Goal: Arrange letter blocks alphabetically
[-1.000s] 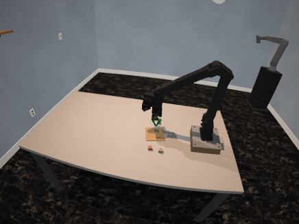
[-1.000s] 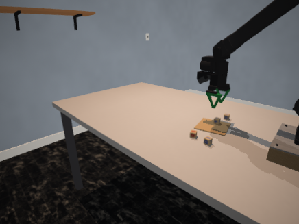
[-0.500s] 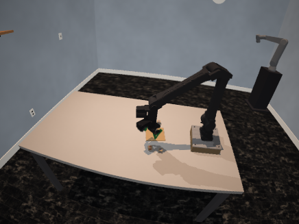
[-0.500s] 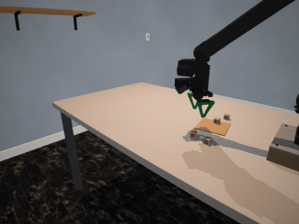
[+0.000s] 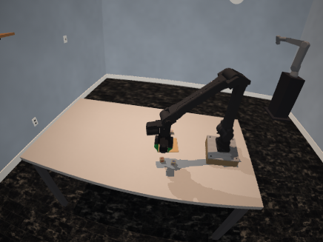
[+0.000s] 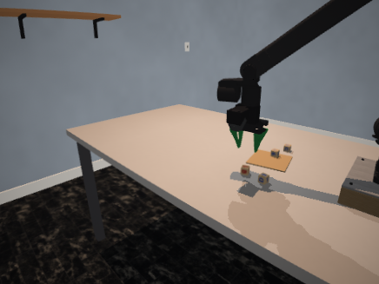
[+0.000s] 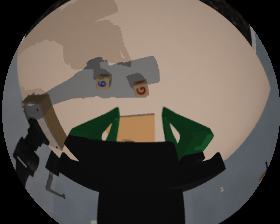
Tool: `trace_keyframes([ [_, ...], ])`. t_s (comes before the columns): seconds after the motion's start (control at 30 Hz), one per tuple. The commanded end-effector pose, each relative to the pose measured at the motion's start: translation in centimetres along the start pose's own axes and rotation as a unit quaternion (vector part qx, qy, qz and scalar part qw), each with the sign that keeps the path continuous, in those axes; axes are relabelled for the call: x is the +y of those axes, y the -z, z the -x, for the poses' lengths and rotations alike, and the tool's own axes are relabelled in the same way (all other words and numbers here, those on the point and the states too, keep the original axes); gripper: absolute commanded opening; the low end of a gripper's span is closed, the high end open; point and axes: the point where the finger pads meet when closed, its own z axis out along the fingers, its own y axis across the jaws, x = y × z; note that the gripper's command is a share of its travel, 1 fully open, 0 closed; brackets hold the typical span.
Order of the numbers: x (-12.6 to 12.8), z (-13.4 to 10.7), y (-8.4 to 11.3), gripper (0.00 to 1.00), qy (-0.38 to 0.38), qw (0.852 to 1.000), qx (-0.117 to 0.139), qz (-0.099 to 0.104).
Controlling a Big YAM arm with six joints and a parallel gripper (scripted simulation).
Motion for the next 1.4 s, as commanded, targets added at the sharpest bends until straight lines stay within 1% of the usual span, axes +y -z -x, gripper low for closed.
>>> trace_keyframes([
  [0.0, -0.86, -0.16, 0.48, 0.58, 0.109, 0.994, -0.012, -0.012],
  [0.27, -0.77, 0.16, 0.46, 0.58, 0.113, 0.993, -0.012, -0.012],
  [1.03, -0.77, 0.14, 0.44, 0.58, 0.111, 0.994, -0.011, -0.012],
  [1.13, -0.69, 0.12, 0.23, 0.58, 0.113, 0.994, -0.011, -0.01],
  [1.23, -0.42, 0.05, -0.31, 0.58, 0.114, 0.993, -0.01, -0.004],
  [1.37, -0.61, 0.12, -0.29, 0.58, 0.116, 0.993, -0.011, -0.006],
])
